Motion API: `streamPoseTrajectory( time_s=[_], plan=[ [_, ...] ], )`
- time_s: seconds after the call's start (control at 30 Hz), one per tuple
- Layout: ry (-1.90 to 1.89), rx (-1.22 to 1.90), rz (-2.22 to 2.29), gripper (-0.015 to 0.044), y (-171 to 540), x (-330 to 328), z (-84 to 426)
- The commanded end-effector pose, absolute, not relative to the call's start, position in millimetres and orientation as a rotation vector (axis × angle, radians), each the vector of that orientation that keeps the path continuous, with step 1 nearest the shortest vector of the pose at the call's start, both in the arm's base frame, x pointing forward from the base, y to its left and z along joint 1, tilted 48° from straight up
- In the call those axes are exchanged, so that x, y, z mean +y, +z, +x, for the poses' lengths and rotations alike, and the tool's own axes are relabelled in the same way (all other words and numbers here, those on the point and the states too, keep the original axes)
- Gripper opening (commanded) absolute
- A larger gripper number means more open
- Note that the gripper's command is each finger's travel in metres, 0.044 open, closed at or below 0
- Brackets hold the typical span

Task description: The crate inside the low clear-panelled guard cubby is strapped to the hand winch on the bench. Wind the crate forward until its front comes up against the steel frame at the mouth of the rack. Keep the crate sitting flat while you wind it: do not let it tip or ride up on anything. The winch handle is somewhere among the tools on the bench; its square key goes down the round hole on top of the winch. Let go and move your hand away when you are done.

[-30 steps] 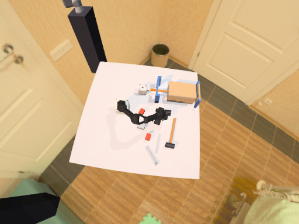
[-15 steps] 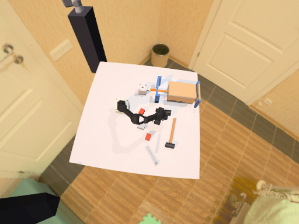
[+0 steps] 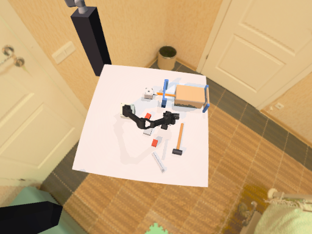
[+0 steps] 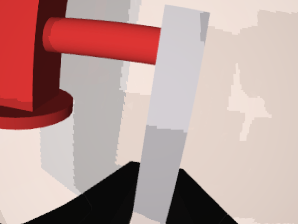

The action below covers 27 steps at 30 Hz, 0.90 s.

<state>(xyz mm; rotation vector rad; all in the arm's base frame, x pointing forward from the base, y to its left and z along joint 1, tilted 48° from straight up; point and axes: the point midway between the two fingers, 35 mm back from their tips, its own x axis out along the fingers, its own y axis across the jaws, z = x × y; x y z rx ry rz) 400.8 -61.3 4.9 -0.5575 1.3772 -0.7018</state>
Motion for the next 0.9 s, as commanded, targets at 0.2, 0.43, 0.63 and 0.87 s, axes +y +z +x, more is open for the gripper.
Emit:
streamPoseTrajectory(
  time_s=[0.2, 0.43, 0.63, 0.87],
  plan=[
    [-0.696, 1.357, -0.558, 0.0000, 95.9, 38.3, 391.0],
    [-0.684, 1.354, -0.570, 0.0000, 96.0, 40.6, 391.3],
    [-0.664, 1.363, -0.550, 0.0000, 95.2, 39.1, 390.8],
    [-0.580, 1.378, -0.479, 0.0000, 95.5, 39.4, 391.1]
  ],
)
